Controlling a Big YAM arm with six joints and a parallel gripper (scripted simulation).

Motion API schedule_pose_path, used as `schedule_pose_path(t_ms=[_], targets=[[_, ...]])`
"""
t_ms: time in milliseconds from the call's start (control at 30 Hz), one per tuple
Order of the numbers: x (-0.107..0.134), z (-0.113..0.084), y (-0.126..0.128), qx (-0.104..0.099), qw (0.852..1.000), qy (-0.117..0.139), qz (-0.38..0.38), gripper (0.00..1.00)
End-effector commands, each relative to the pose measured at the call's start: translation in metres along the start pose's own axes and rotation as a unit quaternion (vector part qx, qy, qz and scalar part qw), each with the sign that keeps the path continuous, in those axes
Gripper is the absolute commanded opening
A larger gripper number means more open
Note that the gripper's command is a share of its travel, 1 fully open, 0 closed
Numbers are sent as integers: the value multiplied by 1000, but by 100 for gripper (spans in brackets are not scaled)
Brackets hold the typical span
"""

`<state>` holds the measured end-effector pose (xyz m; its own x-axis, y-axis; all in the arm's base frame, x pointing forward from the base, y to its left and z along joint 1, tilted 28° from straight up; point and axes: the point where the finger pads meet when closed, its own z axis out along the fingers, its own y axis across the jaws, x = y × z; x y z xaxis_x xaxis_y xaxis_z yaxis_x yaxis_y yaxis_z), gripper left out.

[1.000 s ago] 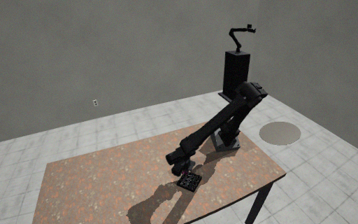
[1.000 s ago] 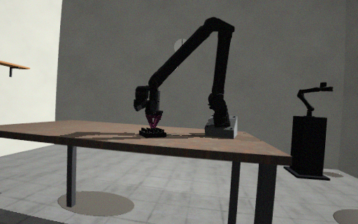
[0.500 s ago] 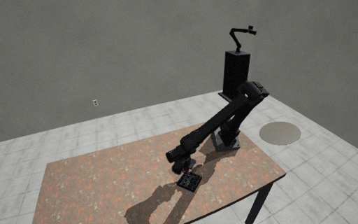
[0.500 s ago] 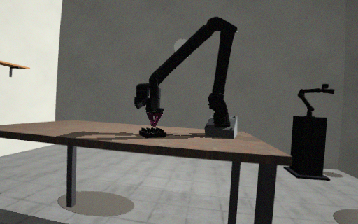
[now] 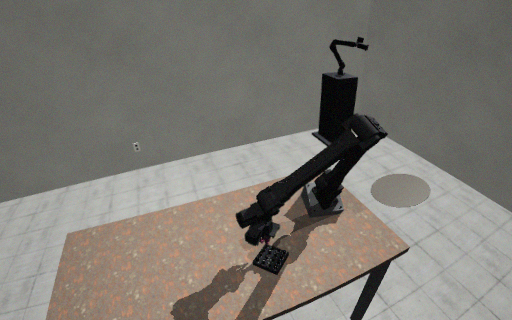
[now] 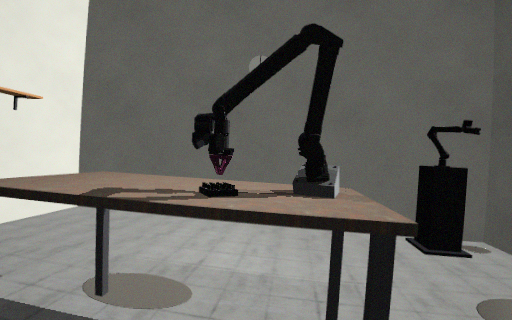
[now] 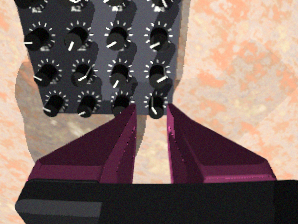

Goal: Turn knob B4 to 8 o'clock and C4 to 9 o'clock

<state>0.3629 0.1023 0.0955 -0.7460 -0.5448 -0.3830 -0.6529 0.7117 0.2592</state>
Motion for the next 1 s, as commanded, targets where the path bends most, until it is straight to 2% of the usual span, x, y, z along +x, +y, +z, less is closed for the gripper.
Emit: schedule_pose_path(t_ms=[0, 267, 500, 633, 967], targets=[[-19, -12, -5, 11, 1000, -19, -13, 19], [-19, -12, -5, 11, 1000, -20, -12, 19], [-22, -18, -8, 13, 999, -22, 31, 19], [-23, -25, -10, 15, 993, -27, 116, 19], [-24, -27, -10, 11, 966, -27, 256, 19]])
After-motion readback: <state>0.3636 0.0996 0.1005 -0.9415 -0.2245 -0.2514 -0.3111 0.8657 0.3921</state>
